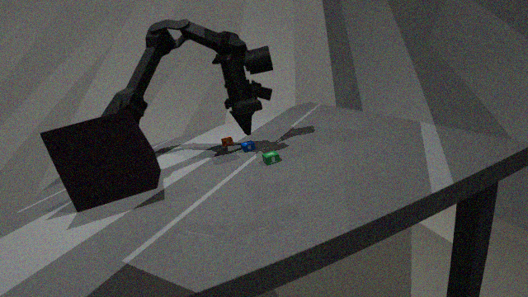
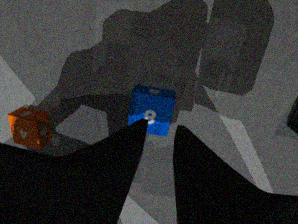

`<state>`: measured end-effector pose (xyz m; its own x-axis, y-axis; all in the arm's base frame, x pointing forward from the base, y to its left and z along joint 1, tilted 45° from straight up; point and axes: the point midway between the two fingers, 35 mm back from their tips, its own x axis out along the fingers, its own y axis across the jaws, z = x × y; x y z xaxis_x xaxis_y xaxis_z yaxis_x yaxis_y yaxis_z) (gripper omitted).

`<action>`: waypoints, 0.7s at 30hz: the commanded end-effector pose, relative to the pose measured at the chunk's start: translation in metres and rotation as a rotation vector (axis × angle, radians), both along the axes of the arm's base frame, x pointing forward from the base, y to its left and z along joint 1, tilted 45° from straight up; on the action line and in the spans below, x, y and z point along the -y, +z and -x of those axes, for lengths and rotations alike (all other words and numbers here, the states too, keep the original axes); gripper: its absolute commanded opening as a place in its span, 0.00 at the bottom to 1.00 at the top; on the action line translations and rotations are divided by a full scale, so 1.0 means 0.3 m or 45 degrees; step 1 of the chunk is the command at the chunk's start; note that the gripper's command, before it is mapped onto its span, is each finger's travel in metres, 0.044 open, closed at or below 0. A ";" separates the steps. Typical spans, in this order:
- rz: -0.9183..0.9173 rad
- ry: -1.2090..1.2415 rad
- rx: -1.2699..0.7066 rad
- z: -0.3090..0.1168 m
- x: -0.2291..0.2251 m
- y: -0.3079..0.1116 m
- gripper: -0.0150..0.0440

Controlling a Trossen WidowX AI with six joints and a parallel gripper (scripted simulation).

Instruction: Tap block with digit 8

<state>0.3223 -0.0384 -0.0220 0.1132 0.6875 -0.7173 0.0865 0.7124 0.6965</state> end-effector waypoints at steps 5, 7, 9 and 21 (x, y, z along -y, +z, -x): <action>-0.006 -0.009 -0.007 0.003 -0.004 -0.005 0.29; -0.006 -0.009 -0.007 0.003 -0.004 -0.005 0.29; -0.006 -0.009 -0.007 0.002 -0.006 -0.007 0.29; -0.007 -0.009 -0.007 -0.005 -0.050 -0.052 0.29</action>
<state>0.3269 -0.0291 -0.0315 0.1255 0.6837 -0.7189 0.0824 0.7150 0.6943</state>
